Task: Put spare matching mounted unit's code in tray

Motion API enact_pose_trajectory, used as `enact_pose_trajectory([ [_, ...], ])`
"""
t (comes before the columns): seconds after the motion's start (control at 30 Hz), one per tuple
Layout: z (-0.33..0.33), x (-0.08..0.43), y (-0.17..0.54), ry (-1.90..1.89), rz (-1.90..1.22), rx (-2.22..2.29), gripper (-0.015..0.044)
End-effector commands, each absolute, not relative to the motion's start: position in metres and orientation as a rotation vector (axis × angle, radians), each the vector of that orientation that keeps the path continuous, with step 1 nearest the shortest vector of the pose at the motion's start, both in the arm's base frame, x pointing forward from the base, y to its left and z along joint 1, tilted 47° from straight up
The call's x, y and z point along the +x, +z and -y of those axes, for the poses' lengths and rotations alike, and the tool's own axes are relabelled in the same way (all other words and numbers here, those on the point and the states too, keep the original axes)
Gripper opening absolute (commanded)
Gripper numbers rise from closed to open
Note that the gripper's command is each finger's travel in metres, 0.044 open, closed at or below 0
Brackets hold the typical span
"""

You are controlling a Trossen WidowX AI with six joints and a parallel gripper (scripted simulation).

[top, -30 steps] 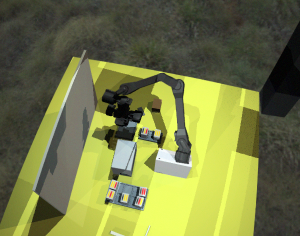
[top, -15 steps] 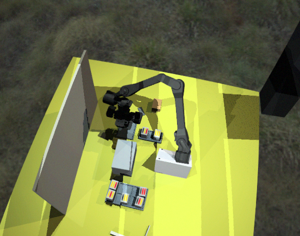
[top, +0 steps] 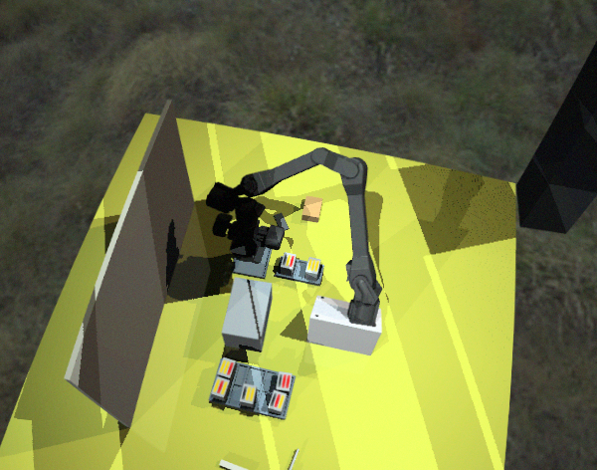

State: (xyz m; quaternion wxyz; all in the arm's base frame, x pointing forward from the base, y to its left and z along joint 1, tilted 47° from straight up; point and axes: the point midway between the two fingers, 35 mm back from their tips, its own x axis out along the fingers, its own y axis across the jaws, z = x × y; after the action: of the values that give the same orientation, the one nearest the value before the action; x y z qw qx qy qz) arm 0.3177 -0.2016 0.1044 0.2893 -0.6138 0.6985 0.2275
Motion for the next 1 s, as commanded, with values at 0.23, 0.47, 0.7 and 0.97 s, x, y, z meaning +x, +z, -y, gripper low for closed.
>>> enact_pose_trajectory([
  [0.23,0.209,0.316,0.097,0.61,-1.86,-1.644,0.0],
  [0.47,0.214,0.314,0.093,0.609,-1.861,-1.645,0.0],
  [0.7,0.219,0.312,0.089,0.608,-1.863,-1.647,0.0],
  [0.97,0.224,0.31,0.084,0.606,-1.865,-1.649,0.0],
])
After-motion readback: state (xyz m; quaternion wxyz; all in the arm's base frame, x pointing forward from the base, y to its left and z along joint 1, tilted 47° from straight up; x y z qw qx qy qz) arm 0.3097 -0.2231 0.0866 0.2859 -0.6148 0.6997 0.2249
